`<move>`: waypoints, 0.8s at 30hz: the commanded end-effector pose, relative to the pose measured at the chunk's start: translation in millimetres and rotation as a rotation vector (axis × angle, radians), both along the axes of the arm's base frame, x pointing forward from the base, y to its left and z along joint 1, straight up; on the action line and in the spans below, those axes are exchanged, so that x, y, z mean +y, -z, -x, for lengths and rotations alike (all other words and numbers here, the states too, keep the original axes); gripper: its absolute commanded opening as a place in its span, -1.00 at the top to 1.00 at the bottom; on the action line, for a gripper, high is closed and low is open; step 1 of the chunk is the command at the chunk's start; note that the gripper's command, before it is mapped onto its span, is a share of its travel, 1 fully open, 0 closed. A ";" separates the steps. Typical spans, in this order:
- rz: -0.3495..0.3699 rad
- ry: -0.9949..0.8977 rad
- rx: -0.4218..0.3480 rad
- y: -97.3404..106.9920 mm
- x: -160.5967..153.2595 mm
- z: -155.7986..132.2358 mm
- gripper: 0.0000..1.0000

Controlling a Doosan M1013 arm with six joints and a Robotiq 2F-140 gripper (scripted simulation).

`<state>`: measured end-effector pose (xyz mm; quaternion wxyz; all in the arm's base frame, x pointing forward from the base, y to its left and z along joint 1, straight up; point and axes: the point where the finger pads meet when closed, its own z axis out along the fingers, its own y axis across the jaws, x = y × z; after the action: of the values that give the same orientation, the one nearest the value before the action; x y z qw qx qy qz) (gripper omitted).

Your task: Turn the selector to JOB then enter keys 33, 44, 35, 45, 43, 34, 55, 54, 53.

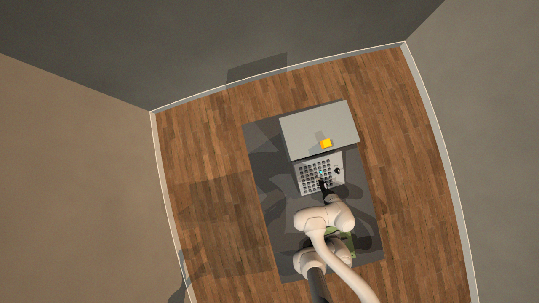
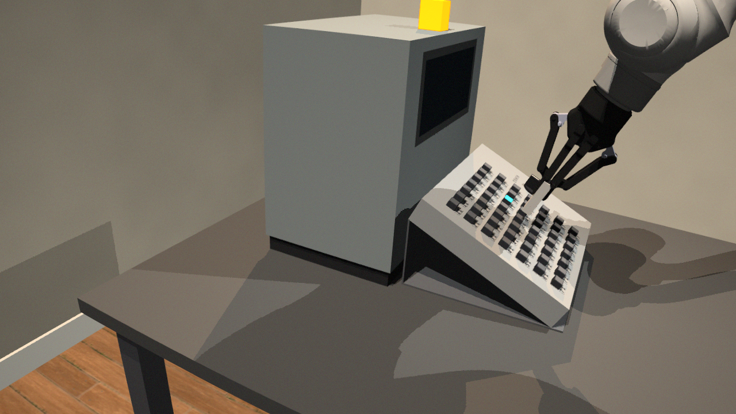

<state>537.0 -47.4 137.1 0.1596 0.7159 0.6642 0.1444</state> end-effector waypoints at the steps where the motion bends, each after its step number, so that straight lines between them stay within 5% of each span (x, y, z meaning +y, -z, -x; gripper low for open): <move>1: 0.000 0.001 -0.004 -6.3 0.2 1.0 1.00; 17: -0.026 0.057 -0.006 -12.8 -5.9 4.3 1.00; 24: -0.351 0.734 -0.028 -24.1 -97.2 13.9 1.00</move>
<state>528.1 -85.7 154.5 0.0909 0.8858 0.4123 0.1927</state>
